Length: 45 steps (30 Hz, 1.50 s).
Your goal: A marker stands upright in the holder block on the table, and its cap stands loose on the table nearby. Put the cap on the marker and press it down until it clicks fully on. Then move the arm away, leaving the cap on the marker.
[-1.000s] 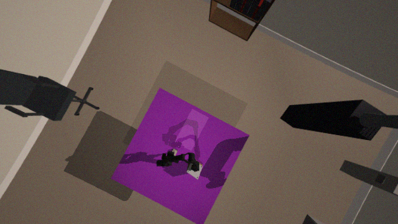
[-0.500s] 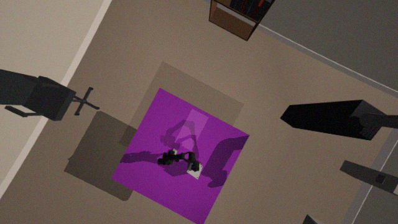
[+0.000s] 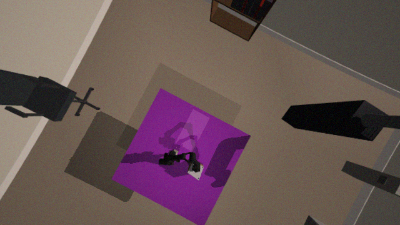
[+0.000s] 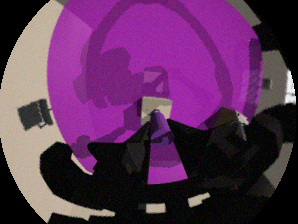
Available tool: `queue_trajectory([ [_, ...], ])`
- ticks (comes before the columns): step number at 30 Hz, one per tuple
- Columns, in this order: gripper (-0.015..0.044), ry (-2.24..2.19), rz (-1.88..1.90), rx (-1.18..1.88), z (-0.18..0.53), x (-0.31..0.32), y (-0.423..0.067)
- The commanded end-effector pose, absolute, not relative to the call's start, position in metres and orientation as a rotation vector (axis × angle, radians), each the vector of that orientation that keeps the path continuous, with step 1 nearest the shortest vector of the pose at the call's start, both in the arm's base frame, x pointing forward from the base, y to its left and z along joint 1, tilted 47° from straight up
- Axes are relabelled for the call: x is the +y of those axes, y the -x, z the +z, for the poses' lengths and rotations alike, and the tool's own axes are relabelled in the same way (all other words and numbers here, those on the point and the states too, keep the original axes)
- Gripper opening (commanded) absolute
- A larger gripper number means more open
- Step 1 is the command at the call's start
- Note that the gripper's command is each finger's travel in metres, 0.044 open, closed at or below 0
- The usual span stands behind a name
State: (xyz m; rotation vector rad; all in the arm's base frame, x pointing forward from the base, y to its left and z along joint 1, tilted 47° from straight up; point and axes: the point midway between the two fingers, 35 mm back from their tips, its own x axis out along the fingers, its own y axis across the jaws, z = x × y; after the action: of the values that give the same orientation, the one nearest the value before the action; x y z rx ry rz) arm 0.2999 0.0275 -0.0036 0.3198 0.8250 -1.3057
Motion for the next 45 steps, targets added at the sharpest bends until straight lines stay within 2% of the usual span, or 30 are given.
queue_trajectory([
  [1,0.0,-0.314,-1.304,0.825,-0.004,0.027,-0.3],
  [3,0.0,-0.314,-1.304,0.825,-0.004,0.027,-0.3],
  [20,0.044,-0.32,-1.306,0.825,-0.004,0.027,-0.3],
  [28,0.044,-0.321,-1.305,0.828,0.046,0.08,-0.298],
  [32,0.044,-0.321,-1.305,0.828,0.048,0.082,-0.297],
  [36,0.0335,-0.135,-1.194,0.969,0.047,0.081,-0.297],
  [45,0.0099,0.549,-0.693,1.399,0.043,0.075,-0.296],
])
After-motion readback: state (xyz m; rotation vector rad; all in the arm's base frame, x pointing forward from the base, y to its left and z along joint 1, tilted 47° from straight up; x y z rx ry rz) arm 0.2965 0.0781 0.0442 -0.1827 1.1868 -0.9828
